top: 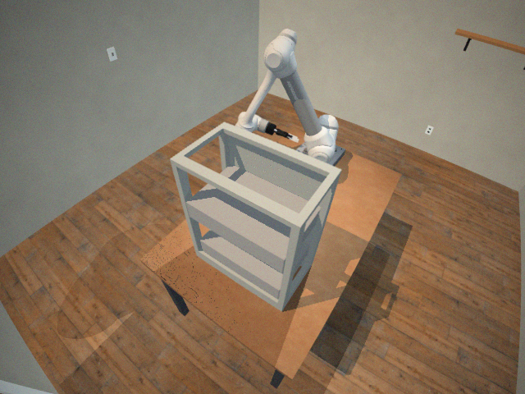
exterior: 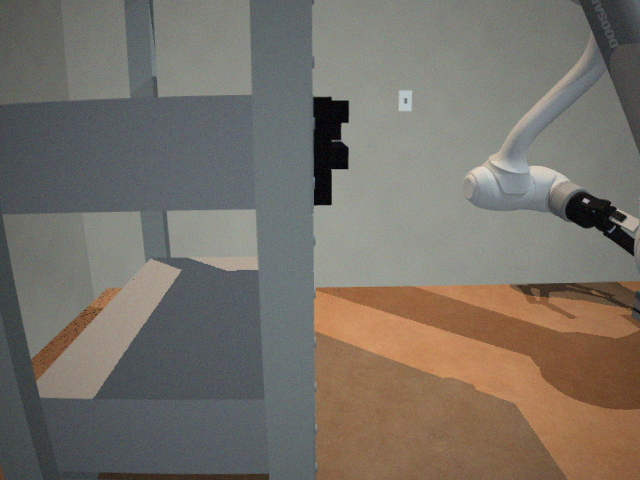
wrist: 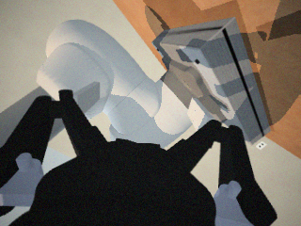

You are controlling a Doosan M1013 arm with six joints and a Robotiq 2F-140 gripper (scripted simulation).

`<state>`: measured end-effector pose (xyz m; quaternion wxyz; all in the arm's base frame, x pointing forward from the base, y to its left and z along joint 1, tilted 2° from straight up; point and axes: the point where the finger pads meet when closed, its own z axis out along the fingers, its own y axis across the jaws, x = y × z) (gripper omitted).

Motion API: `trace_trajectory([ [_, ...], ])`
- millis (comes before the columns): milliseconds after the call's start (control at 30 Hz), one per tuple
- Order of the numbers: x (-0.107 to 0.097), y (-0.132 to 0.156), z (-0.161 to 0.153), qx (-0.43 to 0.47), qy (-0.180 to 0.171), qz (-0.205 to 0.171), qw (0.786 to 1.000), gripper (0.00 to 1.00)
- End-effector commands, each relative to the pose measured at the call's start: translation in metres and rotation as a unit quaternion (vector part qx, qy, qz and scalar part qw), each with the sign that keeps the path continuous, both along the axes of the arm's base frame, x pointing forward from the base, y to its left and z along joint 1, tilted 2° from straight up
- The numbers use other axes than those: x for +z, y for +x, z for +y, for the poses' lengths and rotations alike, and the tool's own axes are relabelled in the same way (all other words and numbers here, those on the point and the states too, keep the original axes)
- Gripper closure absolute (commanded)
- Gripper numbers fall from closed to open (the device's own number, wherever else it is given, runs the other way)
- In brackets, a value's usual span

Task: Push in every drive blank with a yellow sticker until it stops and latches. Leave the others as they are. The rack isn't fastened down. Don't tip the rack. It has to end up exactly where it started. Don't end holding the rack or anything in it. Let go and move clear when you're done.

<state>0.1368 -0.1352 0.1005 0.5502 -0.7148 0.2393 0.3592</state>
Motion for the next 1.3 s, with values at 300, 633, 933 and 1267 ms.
trace_trajectory([
  [300,0.0,0.0,0.0,0.0,0.0,0.0,1.0,0.0],
  [633,0.0,0.003,0.001,-0.003,-0.002,0.001,1.0,0.0],
  [933,-0.001,0.011,0.006,-0.011,-0.008,0.006,1.0,0.0],
  [1267,-0.002,0.037,0.019,-0.038,-0.027,0.022,0.999,0.0],
])
